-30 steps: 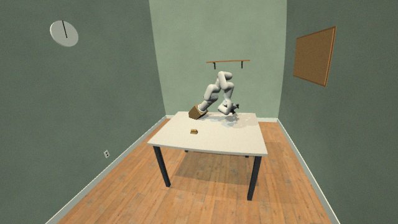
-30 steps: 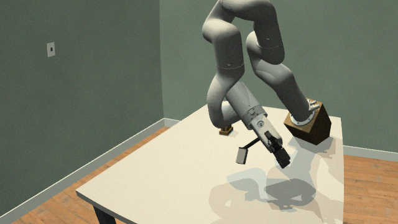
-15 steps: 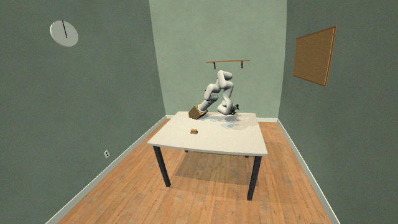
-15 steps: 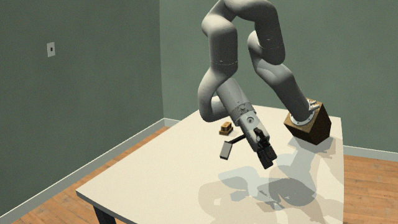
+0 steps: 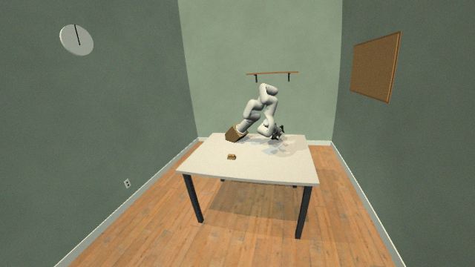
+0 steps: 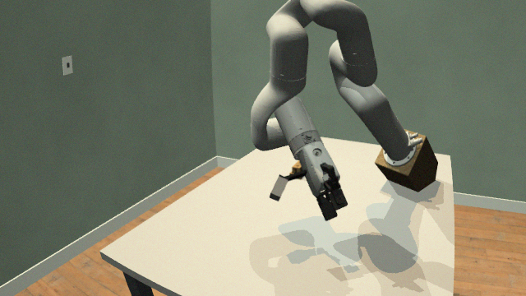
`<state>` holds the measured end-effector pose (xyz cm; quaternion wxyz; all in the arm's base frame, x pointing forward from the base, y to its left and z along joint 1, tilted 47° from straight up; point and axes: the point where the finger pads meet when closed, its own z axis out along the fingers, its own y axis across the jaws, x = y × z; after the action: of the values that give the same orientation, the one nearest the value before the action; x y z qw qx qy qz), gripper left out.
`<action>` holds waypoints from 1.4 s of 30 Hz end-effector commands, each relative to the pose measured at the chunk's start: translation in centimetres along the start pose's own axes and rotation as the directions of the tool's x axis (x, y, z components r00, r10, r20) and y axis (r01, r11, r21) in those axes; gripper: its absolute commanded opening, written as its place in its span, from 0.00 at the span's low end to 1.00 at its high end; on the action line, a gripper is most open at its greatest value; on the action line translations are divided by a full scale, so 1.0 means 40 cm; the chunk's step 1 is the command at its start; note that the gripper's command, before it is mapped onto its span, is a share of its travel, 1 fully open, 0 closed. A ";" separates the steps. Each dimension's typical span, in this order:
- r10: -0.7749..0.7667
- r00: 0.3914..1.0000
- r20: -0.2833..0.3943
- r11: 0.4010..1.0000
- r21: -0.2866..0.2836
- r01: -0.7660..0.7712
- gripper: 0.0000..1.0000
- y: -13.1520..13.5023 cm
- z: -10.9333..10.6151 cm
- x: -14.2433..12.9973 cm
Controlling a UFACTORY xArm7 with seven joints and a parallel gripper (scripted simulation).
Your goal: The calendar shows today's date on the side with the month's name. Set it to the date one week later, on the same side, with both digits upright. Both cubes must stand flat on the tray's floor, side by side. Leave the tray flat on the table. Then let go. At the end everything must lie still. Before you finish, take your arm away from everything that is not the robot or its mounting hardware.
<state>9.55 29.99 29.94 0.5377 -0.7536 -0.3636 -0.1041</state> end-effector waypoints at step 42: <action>-0.428 0.899 -0.094 0.882 -0.258 0.393 1.00 0.237 -0.272 0.135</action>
<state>18.54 24.45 30.58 0.4736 -0.7193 -0.4382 -0.2575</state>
